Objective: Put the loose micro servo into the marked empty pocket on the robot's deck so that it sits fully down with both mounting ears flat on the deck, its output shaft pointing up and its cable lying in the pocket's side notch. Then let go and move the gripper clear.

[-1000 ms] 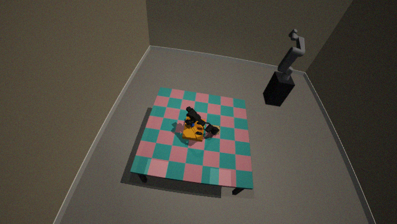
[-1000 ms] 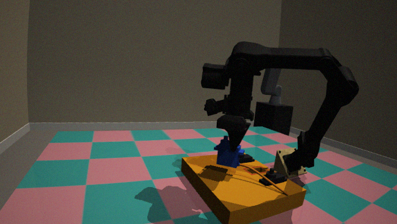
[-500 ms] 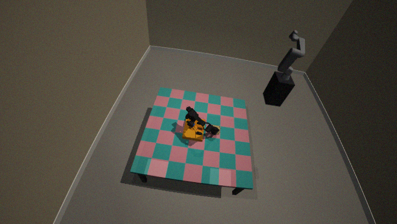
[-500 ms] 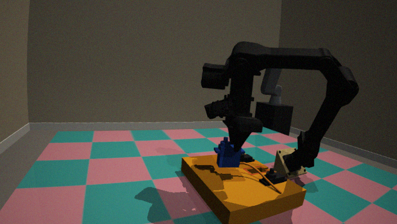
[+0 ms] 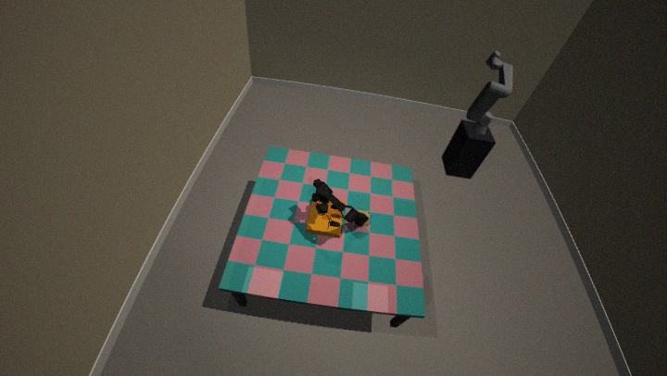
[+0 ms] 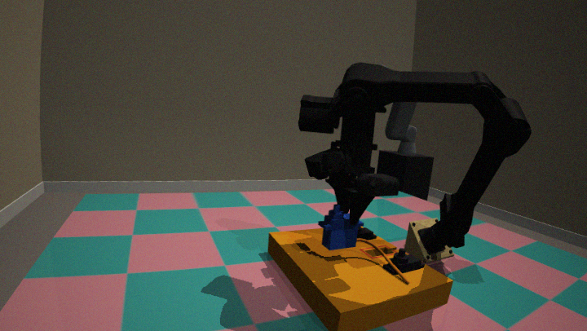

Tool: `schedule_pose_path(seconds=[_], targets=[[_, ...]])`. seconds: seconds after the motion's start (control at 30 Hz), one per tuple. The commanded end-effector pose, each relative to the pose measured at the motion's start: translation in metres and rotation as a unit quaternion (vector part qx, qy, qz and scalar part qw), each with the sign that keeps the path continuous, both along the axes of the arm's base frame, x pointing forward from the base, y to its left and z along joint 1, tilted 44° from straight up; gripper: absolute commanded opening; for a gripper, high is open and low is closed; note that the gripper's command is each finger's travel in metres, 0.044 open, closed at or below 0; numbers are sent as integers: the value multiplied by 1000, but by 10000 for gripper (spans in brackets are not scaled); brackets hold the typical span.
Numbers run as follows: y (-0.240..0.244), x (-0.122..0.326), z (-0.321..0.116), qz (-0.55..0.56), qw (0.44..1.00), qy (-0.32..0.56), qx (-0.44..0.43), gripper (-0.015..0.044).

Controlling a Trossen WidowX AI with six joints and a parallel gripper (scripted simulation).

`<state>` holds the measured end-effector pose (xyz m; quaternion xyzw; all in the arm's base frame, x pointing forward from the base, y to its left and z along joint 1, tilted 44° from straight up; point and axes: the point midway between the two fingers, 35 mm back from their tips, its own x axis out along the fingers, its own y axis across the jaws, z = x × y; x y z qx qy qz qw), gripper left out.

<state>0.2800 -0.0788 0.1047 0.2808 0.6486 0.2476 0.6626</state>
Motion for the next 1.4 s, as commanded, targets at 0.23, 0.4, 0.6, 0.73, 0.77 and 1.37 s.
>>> schedule_pose_path(seconds=[0.23,0.4,0.6,0.73,0.77,1.37], targets=[[-1,-43,0,1,1000,-3,-5,0],[0,-67,0,1,1000,-2,-5,0],[2,-99,0,1,1000,-1,-5,0],[2,-106,-1,1,1000,0,-5,0],[3,-106,-1,1,1000,0,-5,0],[15,-103,-15,1,1000,-1,-5,0]])
